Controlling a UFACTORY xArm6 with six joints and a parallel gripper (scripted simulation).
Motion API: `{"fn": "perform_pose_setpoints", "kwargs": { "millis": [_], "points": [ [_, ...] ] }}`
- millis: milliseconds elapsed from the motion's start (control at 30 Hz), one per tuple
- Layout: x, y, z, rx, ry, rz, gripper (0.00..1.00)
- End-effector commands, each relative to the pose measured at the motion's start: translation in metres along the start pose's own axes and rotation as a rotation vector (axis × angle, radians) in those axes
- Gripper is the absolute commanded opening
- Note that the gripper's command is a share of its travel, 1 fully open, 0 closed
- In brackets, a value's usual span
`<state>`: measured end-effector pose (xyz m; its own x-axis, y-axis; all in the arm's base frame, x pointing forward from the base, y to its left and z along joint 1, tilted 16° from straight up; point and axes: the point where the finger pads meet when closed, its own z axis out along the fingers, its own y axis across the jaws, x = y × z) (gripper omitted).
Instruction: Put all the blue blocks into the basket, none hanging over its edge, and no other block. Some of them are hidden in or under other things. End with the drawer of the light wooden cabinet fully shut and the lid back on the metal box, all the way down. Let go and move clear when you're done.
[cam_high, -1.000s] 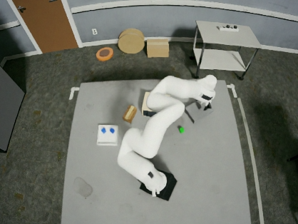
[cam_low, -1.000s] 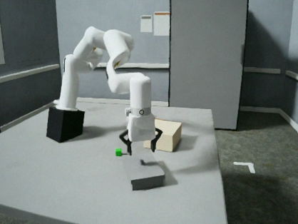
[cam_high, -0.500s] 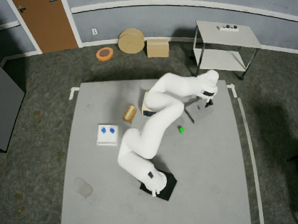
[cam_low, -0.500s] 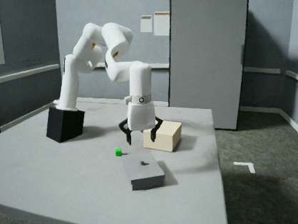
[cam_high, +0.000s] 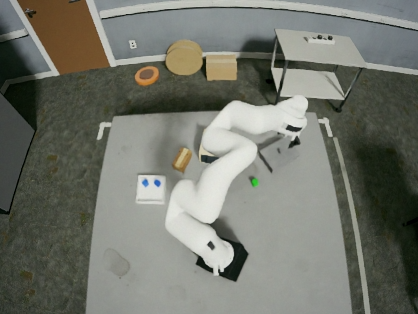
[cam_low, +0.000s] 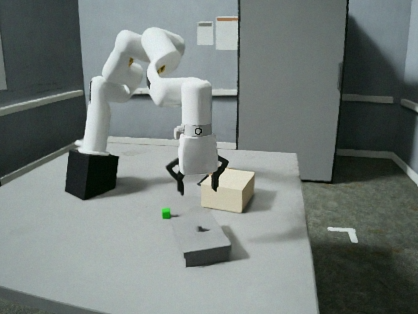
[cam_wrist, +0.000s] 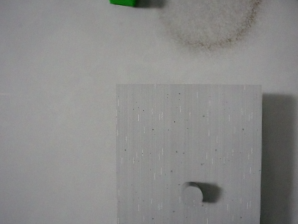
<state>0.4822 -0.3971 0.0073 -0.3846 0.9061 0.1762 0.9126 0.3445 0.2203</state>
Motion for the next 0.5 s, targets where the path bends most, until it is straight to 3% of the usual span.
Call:
{"fn": "perform_pose_setpoints", "kwargs": {
  "millis": [0, 467],
  "points": [
    [-0.001, 0.001, -0.005, -0.002, -0.006, -0.001, 1.00],
    [0.008, 0.014, -0.005, 0.001, -0.007, -0.104, 1.00]
  ]
}}
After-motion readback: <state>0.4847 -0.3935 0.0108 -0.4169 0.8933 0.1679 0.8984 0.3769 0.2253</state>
